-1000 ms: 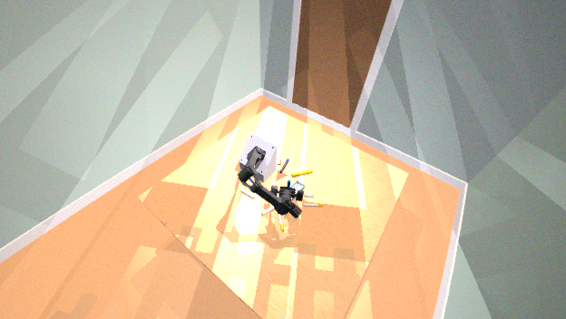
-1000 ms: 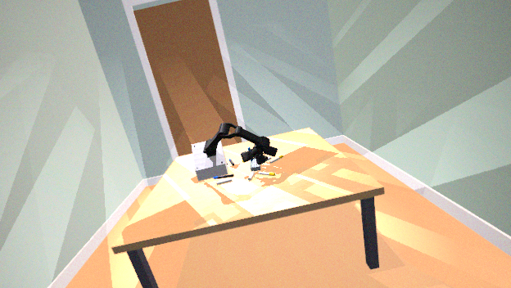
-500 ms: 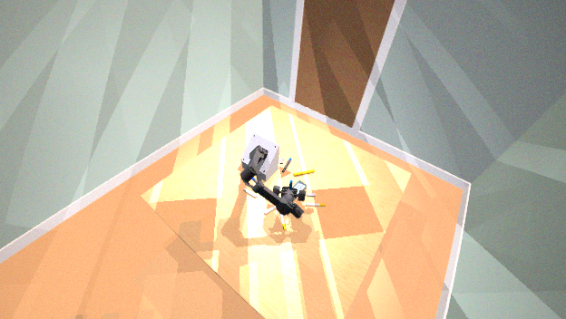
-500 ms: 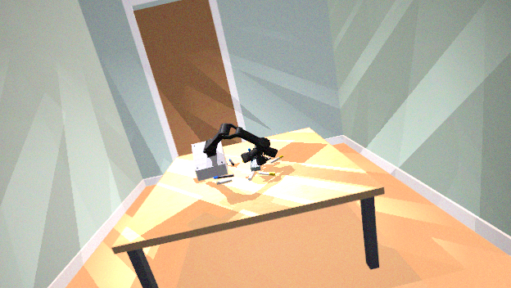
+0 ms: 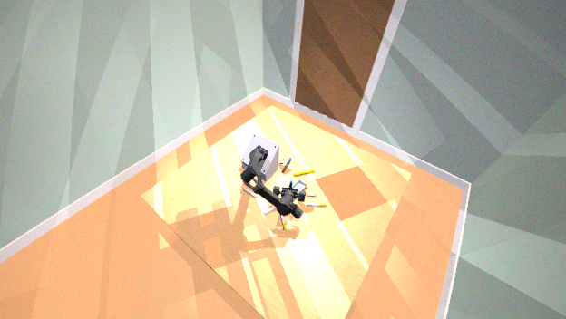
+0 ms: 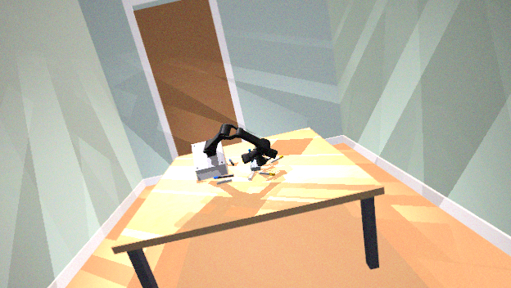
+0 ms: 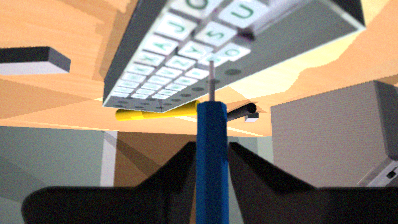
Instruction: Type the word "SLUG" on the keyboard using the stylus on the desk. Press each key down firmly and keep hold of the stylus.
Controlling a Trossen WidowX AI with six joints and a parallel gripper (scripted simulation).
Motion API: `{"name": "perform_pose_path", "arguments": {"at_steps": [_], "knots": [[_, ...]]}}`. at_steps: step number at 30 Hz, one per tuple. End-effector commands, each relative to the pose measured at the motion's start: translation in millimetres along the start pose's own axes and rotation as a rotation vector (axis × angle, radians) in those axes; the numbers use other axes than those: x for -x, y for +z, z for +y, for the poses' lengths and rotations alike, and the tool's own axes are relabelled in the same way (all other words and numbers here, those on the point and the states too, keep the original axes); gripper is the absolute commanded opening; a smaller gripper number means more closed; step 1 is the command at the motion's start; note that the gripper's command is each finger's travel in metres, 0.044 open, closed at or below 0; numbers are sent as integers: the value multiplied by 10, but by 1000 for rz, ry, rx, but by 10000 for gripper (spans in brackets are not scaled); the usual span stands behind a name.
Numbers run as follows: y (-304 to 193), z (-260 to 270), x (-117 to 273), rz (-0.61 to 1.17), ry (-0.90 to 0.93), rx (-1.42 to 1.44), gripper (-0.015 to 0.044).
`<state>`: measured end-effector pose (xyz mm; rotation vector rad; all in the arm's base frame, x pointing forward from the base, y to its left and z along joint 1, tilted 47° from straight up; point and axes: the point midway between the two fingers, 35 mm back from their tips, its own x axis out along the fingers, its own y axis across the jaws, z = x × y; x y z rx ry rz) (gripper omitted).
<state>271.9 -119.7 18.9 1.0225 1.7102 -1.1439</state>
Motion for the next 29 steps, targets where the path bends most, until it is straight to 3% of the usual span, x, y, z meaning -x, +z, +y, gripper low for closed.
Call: {"name": "perform_pose_path", "arguments": {"at_steps": [1,15,29], "knots": [[2,2,6,-5,-1,6,81],[-316,2,189,-4,0,6,81],[-293,8,185,-11,0,13,81]]}}
